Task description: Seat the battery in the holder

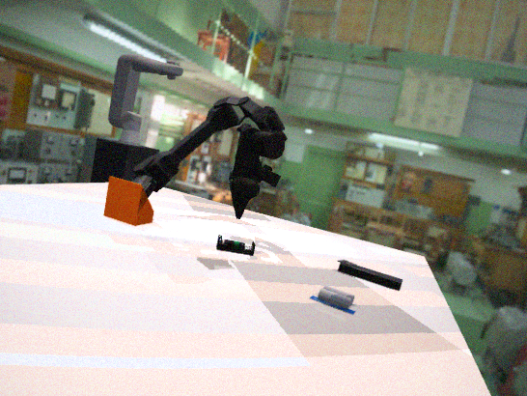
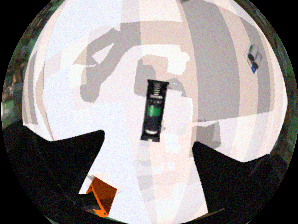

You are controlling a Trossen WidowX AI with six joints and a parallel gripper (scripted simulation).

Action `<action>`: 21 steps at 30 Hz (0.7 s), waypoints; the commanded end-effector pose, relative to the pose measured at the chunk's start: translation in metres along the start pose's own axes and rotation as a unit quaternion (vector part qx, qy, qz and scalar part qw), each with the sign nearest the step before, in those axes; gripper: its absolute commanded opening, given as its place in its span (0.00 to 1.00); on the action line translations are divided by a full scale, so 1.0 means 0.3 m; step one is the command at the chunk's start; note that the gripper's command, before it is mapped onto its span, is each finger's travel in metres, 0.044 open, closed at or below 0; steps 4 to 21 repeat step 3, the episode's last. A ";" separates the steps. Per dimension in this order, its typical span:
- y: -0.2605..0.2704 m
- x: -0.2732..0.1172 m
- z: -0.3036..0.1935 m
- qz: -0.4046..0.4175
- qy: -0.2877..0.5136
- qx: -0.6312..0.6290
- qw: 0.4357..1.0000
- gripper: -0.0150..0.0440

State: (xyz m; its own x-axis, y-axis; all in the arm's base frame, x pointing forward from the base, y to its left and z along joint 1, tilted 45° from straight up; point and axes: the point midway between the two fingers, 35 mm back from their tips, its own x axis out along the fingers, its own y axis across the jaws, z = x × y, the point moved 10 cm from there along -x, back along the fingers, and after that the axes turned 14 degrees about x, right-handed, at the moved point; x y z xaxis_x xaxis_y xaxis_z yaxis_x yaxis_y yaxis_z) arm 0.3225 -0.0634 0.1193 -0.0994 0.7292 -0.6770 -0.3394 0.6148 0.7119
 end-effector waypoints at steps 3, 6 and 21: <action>0.001 -0.005 0.002 -0.003 0.001 -0.004 1.000 1.00; 0.001 -0.005 0.002 -0.003 0.001 -0.004 1.000 1.00; 0.001 -0.005 0.002 -0.003 0.001 -0.004 1.000 1.00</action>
